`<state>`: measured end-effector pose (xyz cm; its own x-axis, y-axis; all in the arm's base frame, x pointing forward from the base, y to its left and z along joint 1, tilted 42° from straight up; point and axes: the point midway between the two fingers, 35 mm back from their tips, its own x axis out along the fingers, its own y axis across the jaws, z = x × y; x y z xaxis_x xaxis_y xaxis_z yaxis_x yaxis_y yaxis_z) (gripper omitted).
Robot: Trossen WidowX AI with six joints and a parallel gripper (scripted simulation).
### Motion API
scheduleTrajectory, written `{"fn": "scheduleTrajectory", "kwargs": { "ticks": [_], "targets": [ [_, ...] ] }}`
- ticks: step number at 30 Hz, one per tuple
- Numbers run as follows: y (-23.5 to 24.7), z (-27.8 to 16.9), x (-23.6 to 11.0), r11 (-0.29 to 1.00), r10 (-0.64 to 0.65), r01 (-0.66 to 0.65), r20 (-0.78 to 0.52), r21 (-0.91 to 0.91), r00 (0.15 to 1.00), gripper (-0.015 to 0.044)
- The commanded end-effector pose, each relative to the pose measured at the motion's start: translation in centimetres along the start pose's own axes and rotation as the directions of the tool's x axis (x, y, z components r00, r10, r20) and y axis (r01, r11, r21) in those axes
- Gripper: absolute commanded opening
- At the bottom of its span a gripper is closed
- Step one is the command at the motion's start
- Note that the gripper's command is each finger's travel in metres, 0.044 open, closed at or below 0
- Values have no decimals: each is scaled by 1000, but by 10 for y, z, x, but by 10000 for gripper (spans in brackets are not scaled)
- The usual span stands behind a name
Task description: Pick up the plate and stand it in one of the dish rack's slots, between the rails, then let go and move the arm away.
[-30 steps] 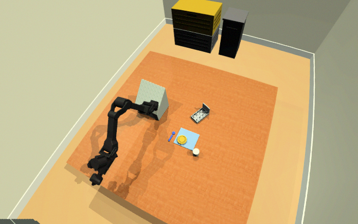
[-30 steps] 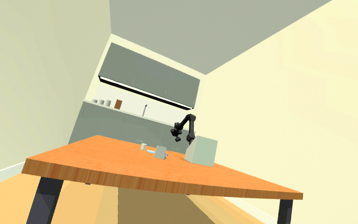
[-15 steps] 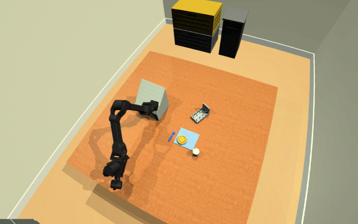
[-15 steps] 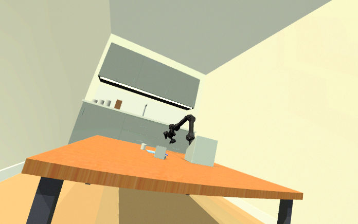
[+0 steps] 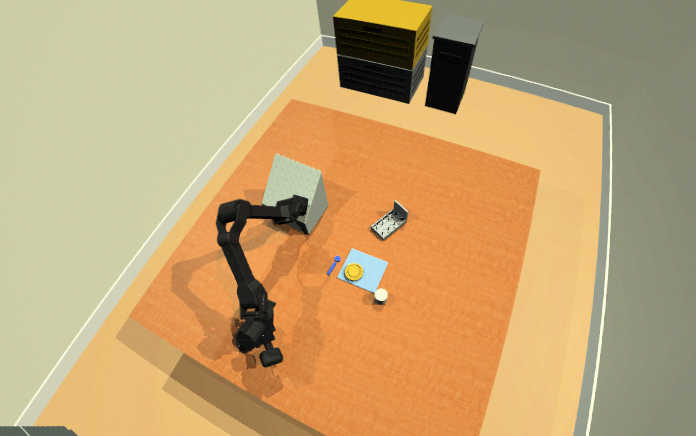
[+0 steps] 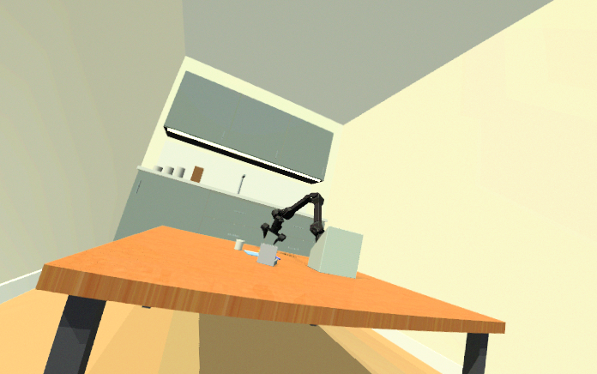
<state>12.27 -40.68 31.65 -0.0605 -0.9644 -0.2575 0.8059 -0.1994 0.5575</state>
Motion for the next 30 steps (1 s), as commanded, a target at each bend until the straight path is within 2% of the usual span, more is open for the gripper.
{"fn": "scheduleTrajectory", "kwargs": {
  "ticks": [1, 18, 30],
  "targets": [
    [2, -37, -2, 993, -19, 10, -78, -119, 997, 400],
    [9, -147, -35, 871, -71, -81, -287, -484, 955, 400],
    [1, -214, -71, 646, -136, -222, -397, -730, 908, 400]
  ]
}}
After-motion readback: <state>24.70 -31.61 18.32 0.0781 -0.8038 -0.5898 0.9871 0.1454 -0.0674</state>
